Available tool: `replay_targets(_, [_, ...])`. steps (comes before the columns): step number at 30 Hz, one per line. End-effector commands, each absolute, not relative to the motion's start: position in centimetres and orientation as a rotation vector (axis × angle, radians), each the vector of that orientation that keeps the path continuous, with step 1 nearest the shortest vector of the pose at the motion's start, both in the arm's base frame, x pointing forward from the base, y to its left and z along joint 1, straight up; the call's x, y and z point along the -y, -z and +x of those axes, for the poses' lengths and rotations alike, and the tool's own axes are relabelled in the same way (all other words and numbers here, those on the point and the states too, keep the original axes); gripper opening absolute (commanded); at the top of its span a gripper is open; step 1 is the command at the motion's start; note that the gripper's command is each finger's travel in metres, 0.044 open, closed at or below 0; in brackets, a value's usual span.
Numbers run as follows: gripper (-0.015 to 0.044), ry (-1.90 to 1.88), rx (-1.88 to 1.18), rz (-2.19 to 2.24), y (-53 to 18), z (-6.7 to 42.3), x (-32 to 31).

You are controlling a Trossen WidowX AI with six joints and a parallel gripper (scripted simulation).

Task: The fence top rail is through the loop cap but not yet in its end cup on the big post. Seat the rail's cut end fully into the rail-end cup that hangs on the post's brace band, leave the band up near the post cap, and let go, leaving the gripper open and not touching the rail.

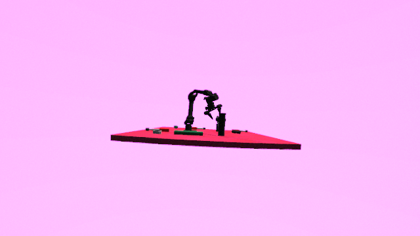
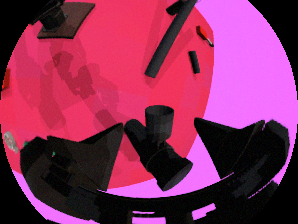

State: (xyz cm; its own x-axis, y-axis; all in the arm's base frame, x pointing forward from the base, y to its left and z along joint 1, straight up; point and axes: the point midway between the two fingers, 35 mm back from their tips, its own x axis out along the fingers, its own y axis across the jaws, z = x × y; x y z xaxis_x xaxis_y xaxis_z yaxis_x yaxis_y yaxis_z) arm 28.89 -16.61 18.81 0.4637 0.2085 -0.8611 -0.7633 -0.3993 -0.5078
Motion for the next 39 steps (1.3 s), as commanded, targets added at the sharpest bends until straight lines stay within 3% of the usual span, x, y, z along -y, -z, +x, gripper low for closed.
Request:
replay_targets(1, [0.0440, -1.149, -0.486, -1.650, -18.1, 29.2, 16.4])
replay_targets(34, [0.0440, -1.147, -0.483, -1.650, -13.7, 31.5, 15.2])
replay_targets(39, [0.0309, -1.147, -0.483, -1.650, -13.7, 31.5, 15.2])
